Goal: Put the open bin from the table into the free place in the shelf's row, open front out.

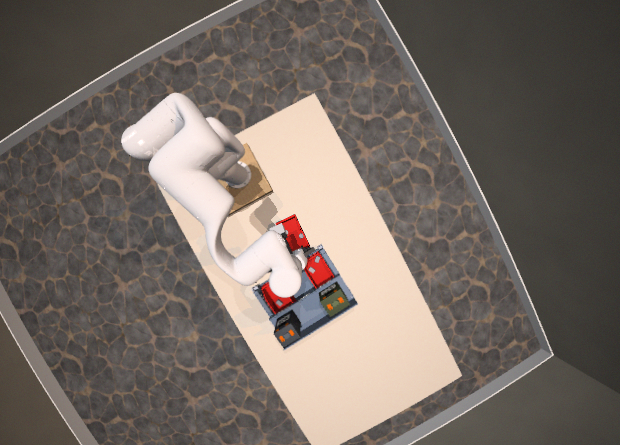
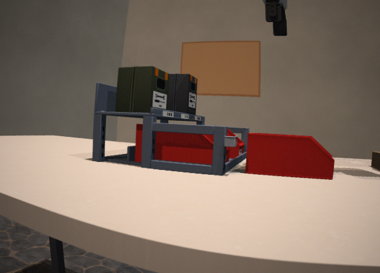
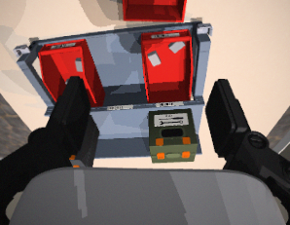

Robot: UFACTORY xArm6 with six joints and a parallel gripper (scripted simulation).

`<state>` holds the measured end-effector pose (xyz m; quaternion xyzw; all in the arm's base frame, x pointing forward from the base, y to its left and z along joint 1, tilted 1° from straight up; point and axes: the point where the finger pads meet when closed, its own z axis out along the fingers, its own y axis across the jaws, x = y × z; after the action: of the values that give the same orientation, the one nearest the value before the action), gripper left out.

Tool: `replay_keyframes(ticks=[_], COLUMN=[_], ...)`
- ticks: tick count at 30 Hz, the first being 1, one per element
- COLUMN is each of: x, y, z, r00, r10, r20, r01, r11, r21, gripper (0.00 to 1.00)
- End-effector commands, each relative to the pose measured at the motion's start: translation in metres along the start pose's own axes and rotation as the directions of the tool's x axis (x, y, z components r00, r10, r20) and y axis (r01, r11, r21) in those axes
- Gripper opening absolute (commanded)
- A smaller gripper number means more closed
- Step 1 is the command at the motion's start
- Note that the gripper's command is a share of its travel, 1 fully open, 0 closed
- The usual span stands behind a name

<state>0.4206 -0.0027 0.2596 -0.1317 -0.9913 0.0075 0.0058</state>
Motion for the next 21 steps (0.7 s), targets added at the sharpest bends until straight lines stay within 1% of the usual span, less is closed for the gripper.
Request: replay_keyframes(ticks=[1, 8, 13, 21], x=[0.004, 0.004, 0.034, 0.034], y=[0.008, 0.008, 0.053, 0.053], z=[-0.002, -0.002, -0.002, -0.002], r00=[1.0, 1.0, 1.0, 1.0], r10=[0.003, 0.003, 0.003, 0.003], r20=[0.006, 0.006, 0.005, 0.005], r01=[-0.003, -0.003, -0.003, -0.003], r11=[1.0, 1.0, 1.0, 1.0], r21=[0.0, 0.0, 0.0, 0.0], gripper=[1.0, 1.0, 1.0, 1.0])
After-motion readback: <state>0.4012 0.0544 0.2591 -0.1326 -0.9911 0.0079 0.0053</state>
